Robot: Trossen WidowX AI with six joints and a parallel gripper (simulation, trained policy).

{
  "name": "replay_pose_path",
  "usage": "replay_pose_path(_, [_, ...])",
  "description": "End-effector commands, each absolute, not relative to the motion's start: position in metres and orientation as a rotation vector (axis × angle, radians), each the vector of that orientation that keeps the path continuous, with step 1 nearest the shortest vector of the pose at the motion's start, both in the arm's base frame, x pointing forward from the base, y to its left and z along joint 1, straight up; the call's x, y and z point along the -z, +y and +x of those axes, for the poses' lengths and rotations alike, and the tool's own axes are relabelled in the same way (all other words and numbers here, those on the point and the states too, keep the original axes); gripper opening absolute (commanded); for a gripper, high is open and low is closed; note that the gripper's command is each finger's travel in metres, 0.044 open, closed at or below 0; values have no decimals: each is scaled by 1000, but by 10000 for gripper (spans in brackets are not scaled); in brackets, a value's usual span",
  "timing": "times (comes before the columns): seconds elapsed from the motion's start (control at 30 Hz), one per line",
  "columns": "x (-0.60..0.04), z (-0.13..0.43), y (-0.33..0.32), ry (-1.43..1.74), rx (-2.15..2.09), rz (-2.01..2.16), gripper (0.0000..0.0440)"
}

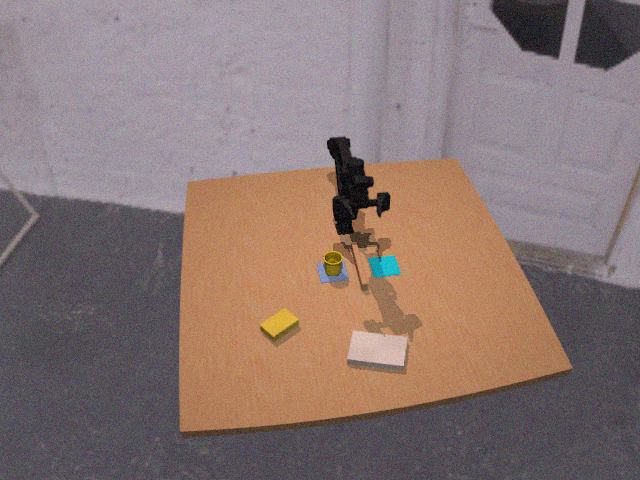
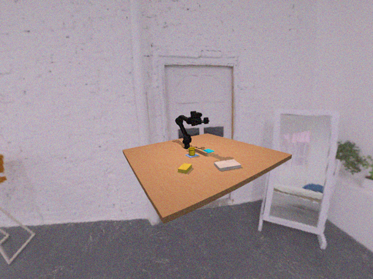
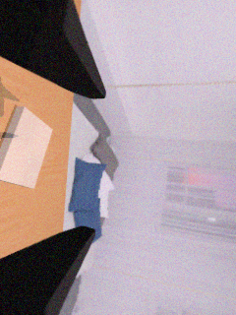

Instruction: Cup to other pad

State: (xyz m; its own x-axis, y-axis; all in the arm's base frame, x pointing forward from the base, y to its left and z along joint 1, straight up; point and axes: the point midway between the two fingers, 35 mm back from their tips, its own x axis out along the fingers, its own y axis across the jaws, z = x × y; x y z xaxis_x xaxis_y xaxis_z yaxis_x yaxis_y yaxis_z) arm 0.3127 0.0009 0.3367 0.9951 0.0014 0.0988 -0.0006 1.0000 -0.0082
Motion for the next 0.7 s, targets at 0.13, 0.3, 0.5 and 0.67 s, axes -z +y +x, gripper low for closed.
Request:
replay_pose_path(0.13, [-329,313,3,-52,2,34,269])
replay_pose_path(0.3, [-321,313,9,10,-10,82,138])
replay_pose_path(0.5, [-311,314,20,99,-35,140,80])
replay_pose_path(0.67, [-304,314,30,177,-56,188,88])
